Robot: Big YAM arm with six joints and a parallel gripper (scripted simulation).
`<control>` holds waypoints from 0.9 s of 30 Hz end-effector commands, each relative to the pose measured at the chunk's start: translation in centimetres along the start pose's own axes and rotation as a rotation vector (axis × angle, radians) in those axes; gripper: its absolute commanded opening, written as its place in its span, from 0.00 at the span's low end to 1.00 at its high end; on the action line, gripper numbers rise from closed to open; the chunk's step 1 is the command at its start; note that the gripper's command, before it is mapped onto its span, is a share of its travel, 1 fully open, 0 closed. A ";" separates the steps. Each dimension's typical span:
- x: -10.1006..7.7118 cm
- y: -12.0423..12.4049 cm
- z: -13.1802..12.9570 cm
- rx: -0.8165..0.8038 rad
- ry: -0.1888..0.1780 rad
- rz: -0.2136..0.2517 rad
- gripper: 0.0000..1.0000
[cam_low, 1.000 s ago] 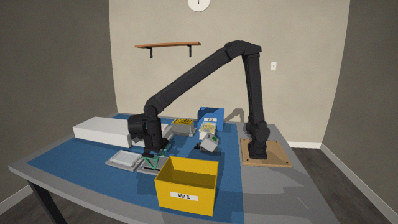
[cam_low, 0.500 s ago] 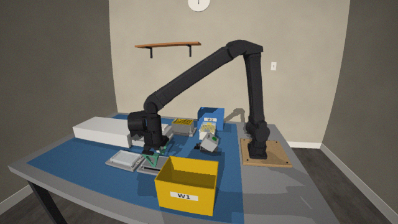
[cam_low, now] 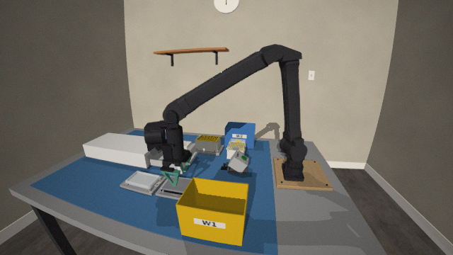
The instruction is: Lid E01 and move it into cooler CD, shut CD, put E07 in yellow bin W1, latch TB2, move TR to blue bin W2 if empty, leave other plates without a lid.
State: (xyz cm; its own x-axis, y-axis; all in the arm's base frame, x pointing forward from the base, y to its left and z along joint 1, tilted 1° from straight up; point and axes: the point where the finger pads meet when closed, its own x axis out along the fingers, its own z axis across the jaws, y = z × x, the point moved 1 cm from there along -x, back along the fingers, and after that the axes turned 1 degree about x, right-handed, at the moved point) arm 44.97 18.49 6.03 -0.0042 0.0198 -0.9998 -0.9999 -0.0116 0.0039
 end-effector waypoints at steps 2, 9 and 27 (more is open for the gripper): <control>-3.3 -2.0 1.0 -0.003 -0.024 -0.061 1.00; -5.0 -2.1 0.9 -0.003 -0.030 -0.076 1.00; -6.8 -1.9 0.7 -0.003 -0.026 -0.067 1.00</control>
State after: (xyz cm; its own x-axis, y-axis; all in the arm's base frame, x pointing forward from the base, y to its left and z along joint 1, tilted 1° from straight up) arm 44.96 18.48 9.27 -0.0050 0.0195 -0.9998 -0.9999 -0.0116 0.0047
